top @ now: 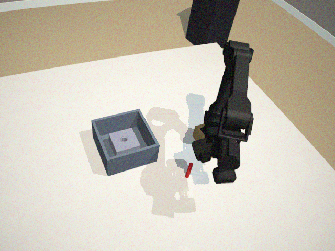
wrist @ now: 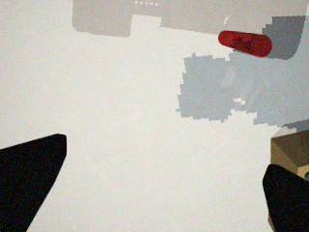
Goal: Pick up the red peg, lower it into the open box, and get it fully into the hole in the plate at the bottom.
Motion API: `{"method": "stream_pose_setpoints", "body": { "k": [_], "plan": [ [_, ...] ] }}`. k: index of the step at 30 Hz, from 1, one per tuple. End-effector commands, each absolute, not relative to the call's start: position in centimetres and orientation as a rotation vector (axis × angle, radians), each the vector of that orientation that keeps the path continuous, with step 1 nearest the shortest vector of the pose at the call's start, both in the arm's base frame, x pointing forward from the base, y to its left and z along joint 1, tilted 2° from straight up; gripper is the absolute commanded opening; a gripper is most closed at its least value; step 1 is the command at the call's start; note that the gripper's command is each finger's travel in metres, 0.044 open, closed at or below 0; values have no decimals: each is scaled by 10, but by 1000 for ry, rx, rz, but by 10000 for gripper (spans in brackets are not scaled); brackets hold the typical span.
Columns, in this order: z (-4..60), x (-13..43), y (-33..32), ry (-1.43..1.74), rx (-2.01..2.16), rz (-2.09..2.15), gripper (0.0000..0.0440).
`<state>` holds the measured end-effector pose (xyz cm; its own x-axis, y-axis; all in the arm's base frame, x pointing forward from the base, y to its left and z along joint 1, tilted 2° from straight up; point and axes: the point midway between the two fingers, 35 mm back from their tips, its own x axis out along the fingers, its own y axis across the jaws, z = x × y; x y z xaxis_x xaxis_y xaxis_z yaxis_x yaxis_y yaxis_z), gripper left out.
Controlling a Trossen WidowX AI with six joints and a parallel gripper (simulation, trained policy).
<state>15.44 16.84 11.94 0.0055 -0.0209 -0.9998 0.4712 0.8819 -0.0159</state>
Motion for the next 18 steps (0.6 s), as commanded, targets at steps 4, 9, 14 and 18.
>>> {"method": "stream_pose_setpoints", "body": {
  "k": [4, 9, 14, 18],
  "plan": [
    [110, 157, 138, 1536, 401, -596, 440],
    [100, 158, 122, 1539, 412, -693, 440],
    [87, 159, 112, 1534, 417, -754, 440],
    [73, 161, 107, 1525, 416, -784, 439]
  ]
}}
